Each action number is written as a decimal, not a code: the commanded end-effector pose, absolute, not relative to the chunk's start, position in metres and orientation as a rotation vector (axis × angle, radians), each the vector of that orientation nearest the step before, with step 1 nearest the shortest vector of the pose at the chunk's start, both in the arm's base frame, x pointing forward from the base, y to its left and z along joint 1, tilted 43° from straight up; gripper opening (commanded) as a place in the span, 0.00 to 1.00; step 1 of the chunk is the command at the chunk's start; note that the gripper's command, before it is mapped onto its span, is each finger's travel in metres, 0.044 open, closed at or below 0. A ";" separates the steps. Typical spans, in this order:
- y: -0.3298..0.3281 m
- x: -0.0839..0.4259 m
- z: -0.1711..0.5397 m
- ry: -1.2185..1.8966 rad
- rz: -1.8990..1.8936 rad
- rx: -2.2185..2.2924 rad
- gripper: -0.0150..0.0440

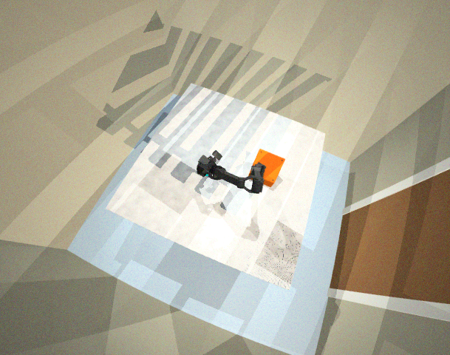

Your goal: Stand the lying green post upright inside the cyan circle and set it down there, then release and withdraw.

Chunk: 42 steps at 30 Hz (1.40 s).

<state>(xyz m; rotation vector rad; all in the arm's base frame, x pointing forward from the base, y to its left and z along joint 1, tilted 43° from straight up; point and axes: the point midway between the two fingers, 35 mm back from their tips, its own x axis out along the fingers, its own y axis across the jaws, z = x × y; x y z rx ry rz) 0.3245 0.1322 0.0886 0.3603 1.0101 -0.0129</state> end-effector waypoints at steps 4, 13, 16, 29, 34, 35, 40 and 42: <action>0.133 0.324 0.090 0.957 -0.032 0.371 0.29; 0.134 0.323 0.093 0.896 -0.050 0.386 0.29; 0.134 0.323 0.094 0.875 -0.055 0.392 0.29; 0.134 0.321 0.099 0.786 -0.078 0.423 0.29; 0.135 0.319 0.101 0.751 -0.086 0.437 0.29; 0.135 0.319 0.102 0.745 -0.087 0.440 0.29; 0.135 0.318 0.104 0.710 -0.095 0.456 0.29; 0.135 0.317 0.105 0.697 -0.097 0.462 0.29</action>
